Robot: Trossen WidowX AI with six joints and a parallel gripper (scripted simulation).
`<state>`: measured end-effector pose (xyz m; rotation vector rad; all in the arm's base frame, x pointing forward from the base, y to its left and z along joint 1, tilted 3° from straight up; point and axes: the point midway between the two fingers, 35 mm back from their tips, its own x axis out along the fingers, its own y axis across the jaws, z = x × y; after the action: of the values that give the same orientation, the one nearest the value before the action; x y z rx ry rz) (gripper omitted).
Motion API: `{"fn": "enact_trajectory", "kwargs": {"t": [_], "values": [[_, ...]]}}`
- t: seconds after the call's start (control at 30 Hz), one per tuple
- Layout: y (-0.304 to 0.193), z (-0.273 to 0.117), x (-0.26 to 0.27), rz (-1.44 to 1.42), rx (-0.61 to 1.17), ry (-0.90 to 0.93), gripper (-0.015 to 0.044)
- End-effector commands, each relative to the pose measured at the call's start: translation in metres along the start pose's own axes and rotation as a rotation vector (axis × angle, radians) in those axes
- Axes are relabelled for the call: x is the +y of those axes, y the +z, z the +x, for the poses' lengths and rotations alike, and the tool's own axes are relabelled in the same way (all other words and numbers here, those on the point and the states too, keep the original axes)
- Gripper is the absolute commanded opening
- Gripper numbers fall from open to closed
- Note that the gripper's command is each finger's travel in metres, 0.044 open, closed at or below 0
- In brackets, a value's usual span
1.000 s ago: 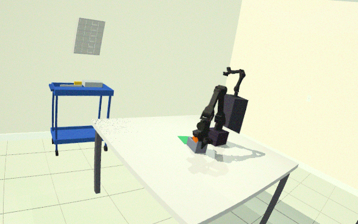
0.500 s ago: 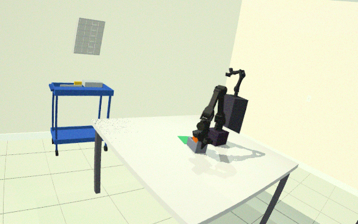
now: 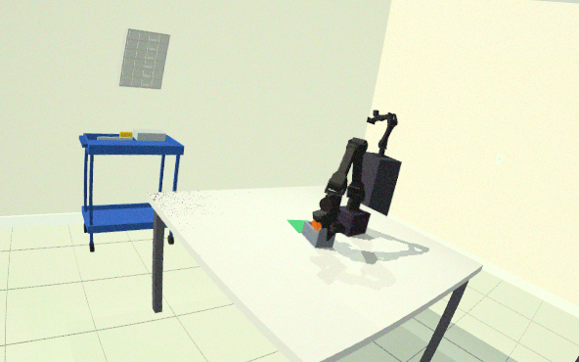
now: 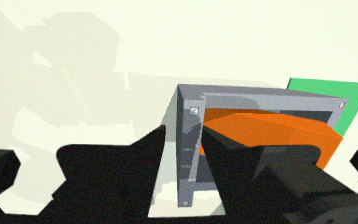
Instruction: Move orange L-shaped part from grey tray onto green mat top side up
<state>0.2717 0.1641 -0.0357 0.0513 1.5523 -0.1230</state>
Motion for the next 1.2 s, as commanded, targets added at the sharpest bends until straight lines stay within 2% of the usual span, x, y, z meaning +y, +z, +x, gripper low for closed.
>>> {"fn": "enact_trajectory", "kwargs": {"t": [0.0,0.13,0.3,0.37,1.17], "values": [[0.001,-0.008,0.007,0.002,-0.005,0.006,0.0180],[0.003,-0.018,0.007,0.002,-0.005,0.006,0.0180],[0.003,-0.088,-0.002,0.002,-0.005,0.006,0.0180],[0.001,-0.103,-0.005,0.002,-0.005,0.005,0.0180],[0.004,-0.105,-0.003,0.009,-0.025,0.019,0.0180]]}}
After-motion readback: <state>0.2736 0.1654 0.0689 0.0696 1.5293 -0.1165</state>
